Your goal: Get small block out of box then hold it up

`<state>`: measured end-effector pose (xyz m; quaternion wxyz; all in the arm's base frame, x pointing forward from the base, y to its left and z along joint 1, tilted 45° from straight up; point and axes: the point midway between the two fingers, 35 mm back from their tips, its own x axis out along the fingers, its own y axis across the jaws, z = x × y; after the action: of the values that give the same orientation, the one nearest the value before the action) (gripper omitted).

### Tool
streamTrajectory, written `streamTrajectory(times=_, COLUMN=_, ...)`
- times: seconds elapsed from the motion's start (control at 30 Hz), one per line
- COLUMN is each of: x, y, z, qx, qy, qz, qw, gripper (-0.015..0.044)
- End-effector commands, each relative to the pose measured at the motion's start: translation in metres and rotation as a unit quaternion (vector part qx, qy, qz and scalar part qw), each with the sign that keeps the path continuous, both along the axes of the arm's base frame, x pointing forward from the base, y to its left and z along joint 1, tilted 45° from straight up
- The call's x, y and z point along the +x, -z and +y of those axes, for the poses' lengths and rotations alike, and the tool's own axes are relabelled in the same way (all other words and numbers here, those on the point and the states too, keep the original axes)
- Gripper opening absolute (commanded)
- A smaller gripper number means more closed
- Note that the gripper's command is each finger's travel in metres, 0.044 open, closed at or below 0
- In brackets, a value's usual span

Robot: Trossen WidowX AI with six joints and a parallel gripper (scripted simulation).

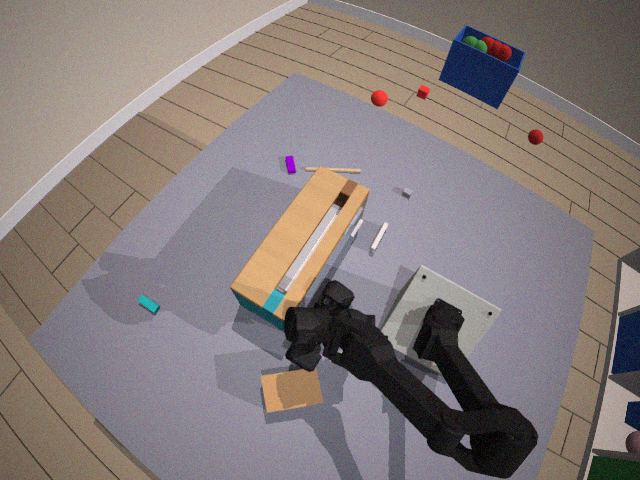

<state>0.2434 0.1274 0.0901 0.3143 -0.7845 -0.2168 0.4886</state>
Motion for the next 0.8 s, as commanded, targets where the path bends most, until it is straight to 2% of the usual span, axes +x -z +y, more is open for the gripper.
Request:
streamTrajectory(times=0.0, x=-0.001, y=0.009, z=0.003, qx=-0.002, qy=0.002, qz=0.01, qw=1.0, gripper=0.0285)
streamTrajectory(times=0.77, x=-0.005, y=0.035, z=0.029, qx=0.001, qy=0.003, qz=0.009, qw=1.0, gripper=0.0285)
